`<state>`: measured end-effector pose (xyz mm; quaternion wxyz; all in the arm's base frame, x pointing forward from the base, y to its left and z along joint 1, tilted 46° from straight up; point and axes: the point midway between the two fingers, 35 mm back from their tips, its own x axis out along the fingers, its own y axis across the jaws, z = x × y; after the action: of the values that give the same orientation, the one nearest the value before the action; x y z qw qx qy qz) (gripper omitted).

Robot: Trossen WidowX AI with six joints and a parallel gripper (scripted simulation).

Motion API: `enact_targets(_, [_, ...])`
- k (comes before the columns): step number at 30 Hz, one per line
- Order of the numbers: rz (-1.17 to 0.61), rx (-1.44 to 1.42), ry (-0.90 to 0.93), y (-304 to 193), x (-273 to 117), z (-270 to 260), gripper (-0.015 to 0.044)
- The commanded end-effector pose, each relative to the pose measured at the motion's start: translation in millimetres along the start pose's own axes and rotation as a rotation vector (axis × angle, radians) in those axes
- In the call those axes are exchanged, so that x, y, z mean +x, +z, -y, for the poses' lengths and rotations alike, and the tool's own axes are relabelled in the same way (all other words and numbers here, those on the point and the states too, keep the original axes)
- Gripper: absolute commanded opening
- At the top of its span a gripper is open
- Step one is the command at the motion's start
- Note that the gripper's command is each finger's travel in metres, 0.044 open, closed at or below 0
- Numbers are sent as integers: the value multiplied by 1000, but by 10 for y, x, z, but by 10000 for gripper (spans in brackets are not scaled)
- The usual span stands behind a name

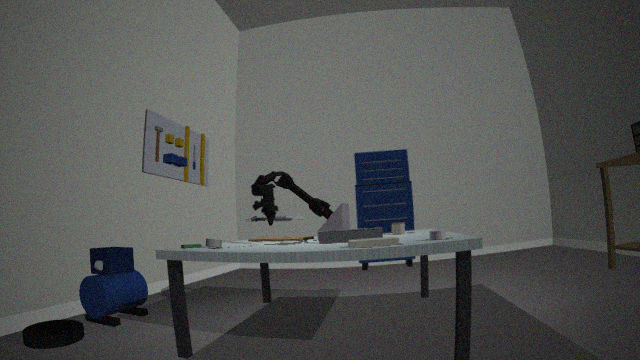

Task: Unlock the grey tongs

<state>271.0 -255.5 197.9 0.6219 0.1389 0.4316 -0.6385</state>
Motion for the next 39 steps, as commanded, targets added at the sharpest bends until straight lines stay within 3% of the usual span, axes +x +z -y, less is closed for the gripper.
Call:
enact_targets(1, [-25, 62, 5, 51, 59, 175, -150])
enact_targets(39, [-195, 546, 57, 127, 510, 1963, -150])
